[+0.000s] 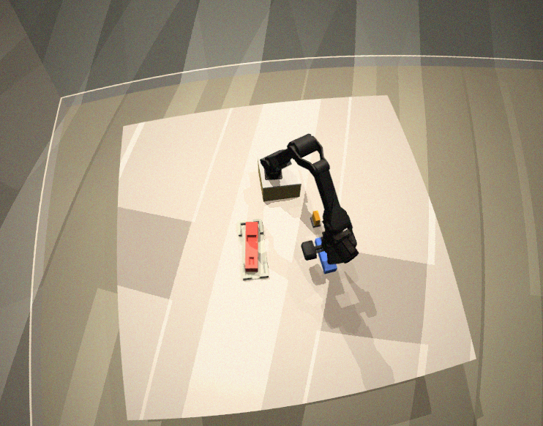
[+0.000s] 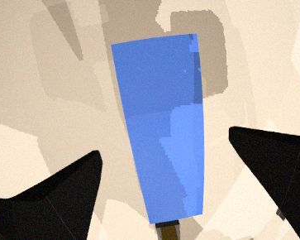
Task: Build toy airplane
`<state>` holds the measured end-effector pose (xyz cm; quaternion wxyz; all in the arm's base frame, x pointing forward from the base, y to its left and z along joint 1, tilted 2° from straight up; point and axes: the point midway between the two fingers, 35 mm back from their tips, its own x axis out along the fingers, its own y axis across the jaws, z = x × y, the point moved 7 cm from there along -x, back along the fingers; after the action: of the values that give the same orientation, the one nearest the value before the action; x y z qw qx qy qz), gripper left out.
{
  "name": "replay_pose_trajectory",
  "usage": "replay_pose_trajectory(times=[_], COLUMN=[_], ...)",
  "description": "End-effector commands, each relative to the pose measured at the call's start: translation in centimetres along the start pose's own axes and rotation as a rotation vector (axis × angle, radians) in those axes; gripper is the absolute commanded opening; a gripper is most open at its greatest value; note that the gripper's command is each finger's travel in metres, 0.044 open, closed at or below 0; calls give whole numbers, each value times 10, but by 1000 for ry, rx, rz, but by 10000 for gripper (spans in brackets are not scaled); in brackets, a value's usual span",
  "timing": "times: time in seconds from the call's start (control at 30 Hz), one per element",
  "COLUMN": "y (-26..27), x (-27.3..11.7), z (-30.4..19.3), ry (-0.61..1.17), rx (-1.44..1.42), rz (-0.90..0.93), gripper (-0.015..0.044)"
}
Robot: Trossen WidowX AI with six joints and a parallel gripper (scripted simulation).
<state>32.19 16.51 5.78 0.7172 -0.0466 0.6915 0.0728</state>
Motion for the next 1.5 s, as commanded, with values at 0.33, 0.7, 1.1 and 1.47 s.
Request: replay_pose_trajectory(times=[0.33,0.7,1.1,1.47], y=[0,0,1,2], x=[17,17,5,-26], z=[-1,-1,1,5], ry=[1,1,8,7], rx=[5,5,2,2], rz=[-2,-2,4,4], gripper=[387,157,0,0])
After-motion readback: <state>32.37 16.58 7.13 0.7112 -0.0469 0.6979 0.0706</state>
